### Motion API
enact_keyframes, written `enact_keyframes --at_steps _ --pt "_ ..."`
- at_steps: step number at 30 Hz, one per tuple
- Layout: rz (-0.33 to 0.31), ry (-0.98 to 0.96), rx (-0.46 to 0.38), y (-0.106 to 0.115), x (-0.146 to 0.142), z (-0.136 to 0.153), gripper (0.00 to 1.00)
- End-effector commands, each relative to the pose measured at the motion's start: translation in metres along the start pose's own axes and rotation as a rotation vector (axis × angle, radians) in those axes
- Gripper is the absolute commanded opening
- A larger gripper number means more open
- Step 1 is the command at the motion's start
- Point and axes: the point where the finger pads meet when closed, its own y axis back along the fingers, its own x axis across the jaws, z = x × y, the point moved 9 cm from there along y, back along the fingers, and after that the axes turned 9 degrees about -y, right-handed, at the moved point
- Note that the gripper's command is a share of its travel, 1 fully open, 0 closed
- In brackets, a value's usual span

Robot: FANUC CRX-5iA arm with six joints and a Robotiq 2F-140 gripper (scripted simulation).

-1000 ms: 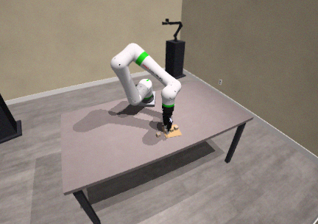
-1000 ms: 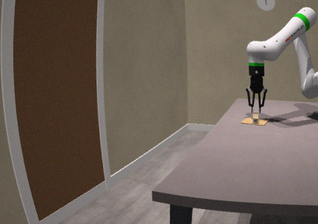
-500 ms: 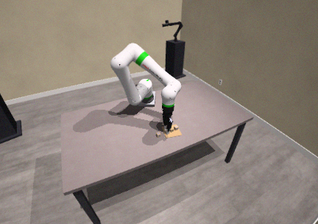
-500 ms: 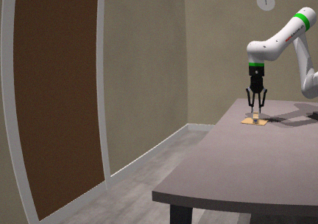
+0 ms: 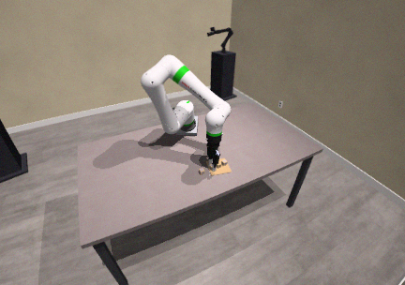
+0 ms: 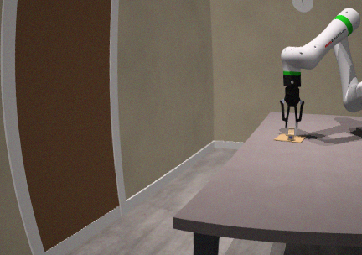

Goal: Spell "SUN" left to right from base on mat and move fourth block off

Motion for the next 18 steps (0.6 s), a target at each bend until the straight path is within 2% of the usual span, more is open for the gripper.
enact_keyframes --at_steps 1,13,18 --pt "0.000 0.000 0.000 0.0002 -0.0001 0.0001 0.28" --pt "0.000 0.000 0.000 0.0004 -0.0001 0.0001 0.28" --pt "0.000 0.000 0.000 0.0079 -0.0001 0.0001 0.28"
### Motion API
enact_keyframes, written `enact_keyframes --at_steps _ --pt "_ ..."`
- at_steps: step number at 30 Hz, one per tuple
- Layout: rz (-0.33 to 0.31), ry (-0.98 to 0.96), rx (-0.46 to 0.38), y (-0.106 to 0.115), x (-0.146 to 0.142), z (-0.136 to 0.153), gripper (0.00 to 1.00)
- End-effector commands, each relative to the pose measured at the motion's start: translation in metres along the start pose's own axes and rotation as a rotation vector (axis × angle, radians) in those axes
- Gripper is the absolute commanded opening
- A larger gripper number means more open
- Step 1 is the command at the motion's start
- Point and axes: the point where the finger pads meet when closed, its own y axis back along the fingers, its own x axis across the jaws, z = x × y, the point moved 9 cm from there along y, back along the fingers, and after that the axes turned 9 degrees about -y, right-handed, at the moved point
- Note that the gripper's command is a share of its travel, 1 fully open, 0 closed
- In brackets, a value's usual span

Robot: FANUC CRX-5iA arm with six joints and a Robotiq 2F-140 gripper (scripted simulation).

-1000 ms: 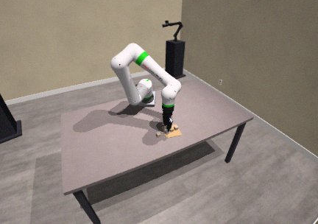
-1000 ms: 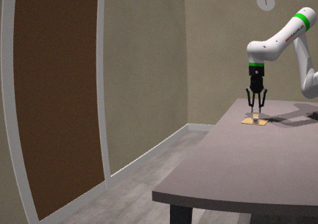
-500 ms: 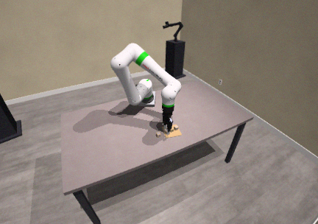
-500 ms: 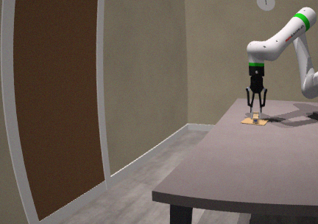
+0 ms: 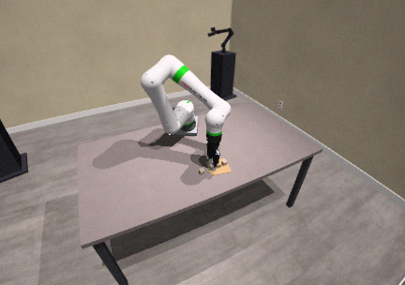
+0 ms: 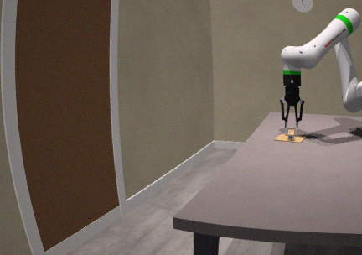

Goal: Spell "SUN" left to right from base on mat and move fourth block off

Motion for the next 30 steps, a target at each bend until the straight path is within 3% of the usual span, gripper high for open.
enact_keyframes --at_steps 1,5,17,27,28,30 --pt "0.000 0.000 0.000 0.005 0.000 0.000 0.28" --pt "0.000 0.000 0.000 0.016 0.000 0.000 0.28" --pt "0.000 0.000 0.000 0.076 0.000 0.000 0.28" --pt "0.000 0.000 0.000 0.087 0.000 0.000 0.28" --pt "0.000 0.000 0.000 0.087 0.000 0.000 1.00" --pt "0.000 0.000 0.000 0.087 0.000 0.000 1.00"
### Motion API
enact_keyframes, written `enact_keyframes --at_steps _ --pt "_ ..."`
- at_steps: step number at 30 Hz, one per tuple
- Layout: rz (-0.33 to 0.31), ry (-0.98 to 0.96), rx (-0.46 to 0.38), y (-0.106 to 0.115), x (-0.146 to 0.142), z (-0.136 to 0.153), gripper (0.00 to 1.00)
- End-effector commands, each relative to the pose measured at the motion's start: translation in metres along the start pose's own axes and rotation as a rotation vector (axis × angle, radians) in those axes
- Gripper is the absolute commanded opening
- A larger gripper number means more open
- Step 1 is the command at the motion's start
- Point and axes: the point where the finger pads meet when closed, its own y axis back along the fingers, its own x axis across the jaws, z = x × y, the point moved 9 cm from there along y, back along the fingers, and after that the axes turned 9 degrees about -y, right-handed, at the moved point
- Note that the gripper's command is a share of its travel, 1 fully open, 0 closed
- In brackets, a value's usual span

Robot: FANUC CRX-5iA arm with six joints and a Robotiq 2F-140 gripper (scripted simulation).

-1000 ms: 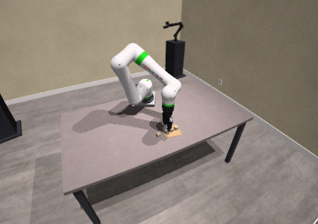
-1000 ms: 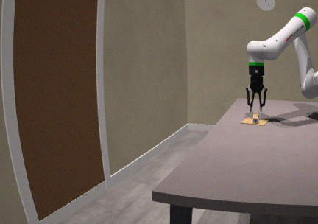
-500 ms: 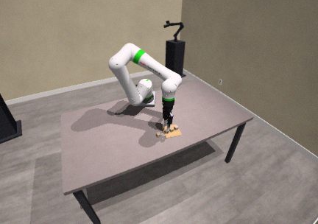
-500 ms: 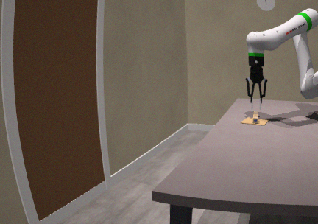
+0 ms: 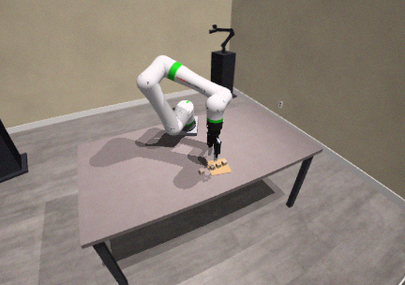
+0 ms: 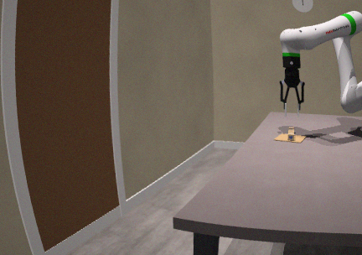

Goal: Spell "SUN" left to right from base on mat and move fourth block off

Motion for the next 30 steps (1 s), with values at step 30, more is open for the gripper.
enact_keyframes --at_steps 30 --pt "0.000 0.000 0.000 0.019 0.000 0.000 1.00"
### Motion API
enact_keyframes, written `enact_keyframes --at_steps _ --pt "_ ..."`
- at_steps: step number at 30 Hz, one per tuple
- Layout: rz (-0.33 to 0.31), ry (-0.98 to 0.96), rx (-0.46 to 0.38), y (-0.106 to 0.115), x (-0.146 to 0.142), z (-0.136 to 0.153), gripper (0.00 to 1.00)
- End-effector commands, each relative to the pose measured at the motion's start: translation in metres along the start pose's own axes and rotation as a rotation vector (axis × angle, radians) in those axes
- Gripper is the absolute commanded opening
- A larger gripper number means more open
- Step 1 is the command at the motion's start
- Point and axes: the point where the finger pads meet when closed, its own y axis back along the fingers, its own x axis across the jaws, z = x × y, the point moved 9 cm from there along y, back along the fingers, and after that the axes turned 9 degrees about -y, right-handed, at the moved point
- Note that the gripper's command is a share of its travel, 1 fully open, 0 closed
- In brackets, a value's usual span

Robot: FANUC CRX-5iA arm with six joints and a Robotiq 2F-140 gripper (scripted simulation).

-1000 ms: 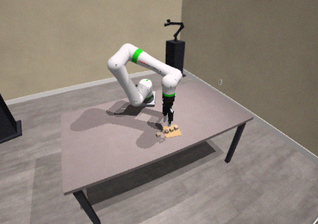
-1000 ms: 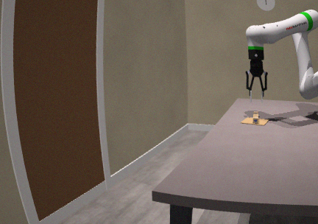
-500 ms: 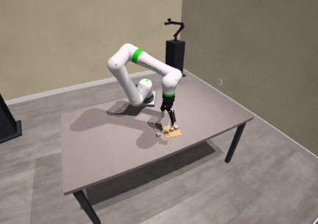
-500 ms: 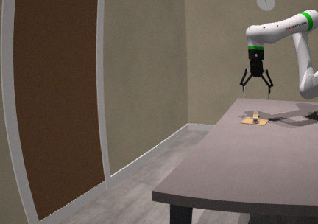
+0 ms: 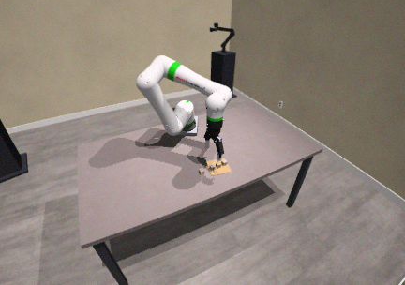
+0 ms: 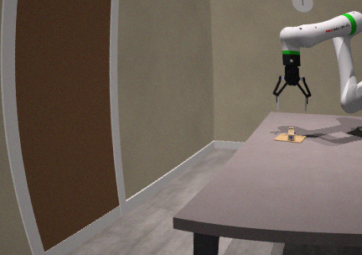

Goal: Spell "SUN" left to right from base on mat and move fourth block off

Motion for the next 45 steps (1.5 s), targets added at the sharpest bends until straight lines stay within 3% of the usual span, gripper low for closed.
enact_keyframes --at_steps 1,8,17,45 --pt "0.000 0.000 0.000 0.013 0.000 0.000 1.00" --pt "0.000 0.000 0.000 0.043 0.000 0.000 1.00" --pt "0.000 0.000 0.000 0.061 0.000 0.000 1.00" --pt "0.000 0.000 0.000 0.062 0.000 0.000 1.00"
